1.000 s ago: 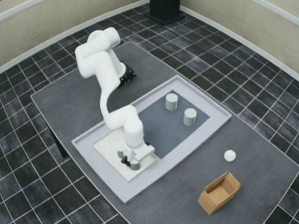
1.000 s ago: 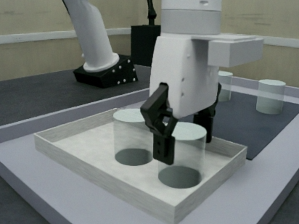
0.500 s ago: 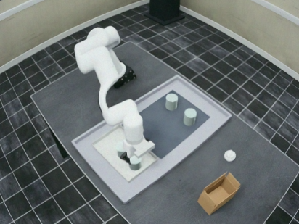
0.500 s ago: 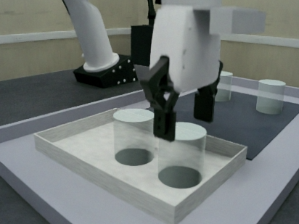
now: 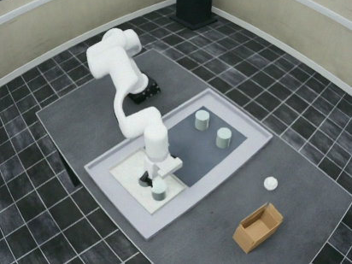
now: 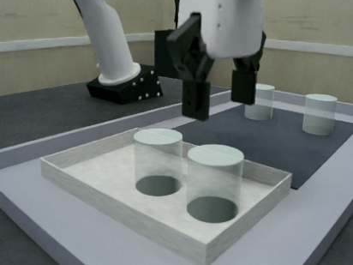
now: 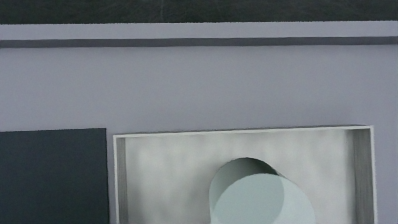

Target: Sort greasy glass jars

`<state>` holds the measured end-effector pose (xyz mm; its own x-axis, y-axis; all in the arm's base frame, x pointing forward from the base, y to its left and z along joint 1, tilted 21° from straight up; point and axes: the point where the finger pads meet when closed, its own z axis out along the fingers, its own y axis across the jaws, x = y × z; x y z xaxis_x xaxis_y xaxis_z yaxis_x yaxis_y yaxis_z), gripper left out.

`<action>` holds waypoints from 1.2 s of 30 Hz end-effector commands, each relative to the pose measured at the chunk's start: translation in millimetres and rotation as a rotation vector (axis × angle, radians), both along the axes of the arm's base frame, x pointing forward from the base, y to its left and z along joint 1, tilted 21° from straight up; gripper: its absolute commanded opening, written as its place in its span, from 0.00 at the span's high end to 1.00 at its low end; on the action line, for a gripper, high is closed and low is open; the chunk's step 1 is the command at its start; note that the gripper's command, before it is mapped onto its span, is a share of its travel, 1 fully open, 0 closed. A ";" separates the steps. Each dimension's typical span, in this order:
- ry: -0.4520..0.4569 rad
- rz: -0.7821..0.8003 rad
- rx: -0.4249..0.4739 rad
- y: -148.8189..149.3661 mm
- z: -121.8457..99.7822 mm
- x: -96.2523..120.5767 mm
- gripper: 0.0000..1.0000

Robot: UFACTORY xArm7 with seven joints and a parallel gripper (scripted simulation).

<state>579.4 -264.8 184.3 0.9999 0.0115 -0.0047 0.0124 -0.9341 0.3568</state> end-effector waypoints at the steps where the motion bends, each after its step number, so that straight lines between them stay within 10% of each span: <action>1: -0.007 0.003 -0.002 6.2 17.3 1.9 0.00; 16: -0.007 0.003 -0.002 6.2 17.3 1.9 0.00; 36: -0.007 0.003 -0.002 144.9 -36.0 -7.7 0.00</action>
<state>571.8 -154.1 158.1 0.9999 0.0109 -0.0062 0.0124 -0.9344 0.3560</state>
